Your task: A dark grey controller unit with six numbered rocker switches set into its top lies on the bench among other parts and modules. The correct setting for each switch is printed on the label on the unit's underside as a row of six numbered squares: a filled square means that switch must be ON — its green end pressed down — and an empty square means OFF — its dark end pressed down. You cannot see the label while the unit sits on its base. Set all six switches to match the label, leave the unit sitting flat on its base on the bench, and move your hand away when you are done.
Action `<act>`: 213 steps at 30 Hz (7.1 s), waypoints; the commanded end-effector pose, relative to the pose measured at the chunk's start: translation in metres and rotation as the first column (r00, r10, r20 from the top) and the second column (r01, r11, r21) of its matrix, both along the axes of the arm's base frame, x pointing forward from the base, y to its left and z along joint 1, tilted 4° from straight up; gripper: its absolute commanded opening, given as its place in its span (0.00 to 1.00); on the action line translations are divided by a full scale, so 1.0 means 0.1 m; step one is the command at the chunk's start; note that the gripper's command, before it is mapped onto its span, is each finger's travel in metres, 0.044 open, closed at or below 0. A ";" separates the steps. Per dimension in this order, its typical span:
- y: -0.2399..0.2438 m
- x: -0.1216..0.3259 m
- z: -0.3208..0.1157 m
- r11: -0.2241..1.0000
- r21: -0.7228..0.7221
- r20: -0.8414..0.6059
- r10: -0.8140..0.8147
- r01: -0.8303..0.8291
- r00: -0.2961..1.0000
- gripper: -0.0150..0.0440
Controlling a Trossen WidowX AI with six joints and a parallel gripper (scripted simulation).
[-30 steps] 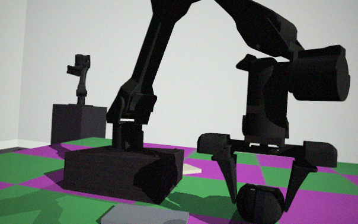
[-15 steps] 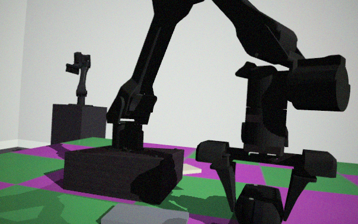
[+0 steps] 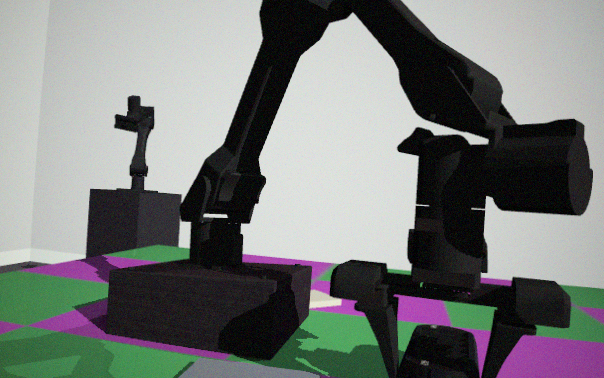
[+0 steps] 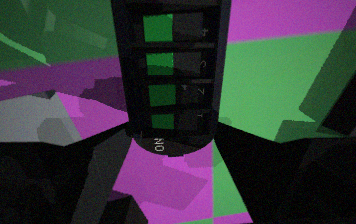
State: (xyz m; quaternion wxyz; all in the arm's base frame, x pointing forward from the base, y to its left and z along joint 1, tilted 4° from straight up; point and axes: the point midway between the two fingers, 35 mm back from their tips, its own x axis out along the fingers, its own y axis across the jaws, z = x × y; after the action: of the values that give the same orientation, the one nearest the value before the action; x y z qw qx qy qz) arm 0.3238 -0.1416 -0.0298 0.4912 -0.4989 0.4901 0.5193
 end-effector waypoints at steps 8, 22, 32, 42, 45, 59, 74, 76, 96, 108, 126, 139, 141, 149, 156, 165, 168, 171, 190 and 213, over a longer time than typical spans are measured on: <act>0.00 0.00 0.00 1.000 0.000 0.000 0.000 0.000 1.000 1.00; 0.59 -0.01 0.42 1.000 0.006 0.000 0.000 0.000 1.000 1.00; 0.59 -0.01 0.42 1.000 0.006 0.000 0.000 0.000 1.000 1.00; 0.58 0.01 0.66 1.000 0.004 0.000 0.002 -0.002 1.000 1.00; 0.57 0.01 0.91 1.000 0.003 0.000 0.005 -0.005 1.000 1.00; 0.57 0.01 0.91 1.000 0.003 0.000 0.005 -0.005 1.000 0.60; 0.57 0.01 0.91 1.000 0.003 0.000 0.005 -0.005 1.000 0.25; 0.57 0.01 0.91 1.000 0.003 0.000 0.005 -0.005 1.000 0.25; 0.57 0.01 0.90 1.000 0.003 -0.001 0.000 0.000 1.000 1.00; 0.58 -0.49 0.35 0.999 0.018 -0.010 0.036 -0.035 0.999 0.51; 0.58 -0.49 0.35 0.999 0.018 -0.010 0.036 -0.035 0.999 0.25; 0.56 -0.47 0.60 0.999 0.015 -0.014 0.031 -0.031 0.999 0.39; 0.56 -0.47 0.82 0.999 0.015 -0.014 0.031 -0.031 0.999 0.48; 0.56 -0.47 0.85 0.999 0.015 -0.014 0.031 -0.031 0.999 0.65; 0.56 -0.47 0.85 0.999 0.015 -0.014 0.031 -0.031 0.999 0.34; 0.56 -0.47 0.85 0.999 0.015 -0.014 0.031 -0.031 0.999 0.25; 0.56 -0.47 0.85 0.999 0.015 -0.014 0.031 -0.031 0.999 0.25; 0.56 -0.47 0.84 1.000 0.015 -0.015 0.027 -0.027 1.000 0.30; 0.55 -0.46 0.84 1.000 0.015 -0.017 0.027 -0.027 0.999 0.96; 0.15 0.61 0.32 0.999 0.004 -0.288 0.043 -0.044 0.957 0.25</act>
State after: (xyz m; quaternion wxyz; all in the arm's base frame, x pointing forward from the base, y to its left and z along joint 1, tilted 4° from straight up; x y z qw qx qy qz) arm 0.3814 -0.1243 0.0071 0.4090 -0.4342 0.5398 0.5940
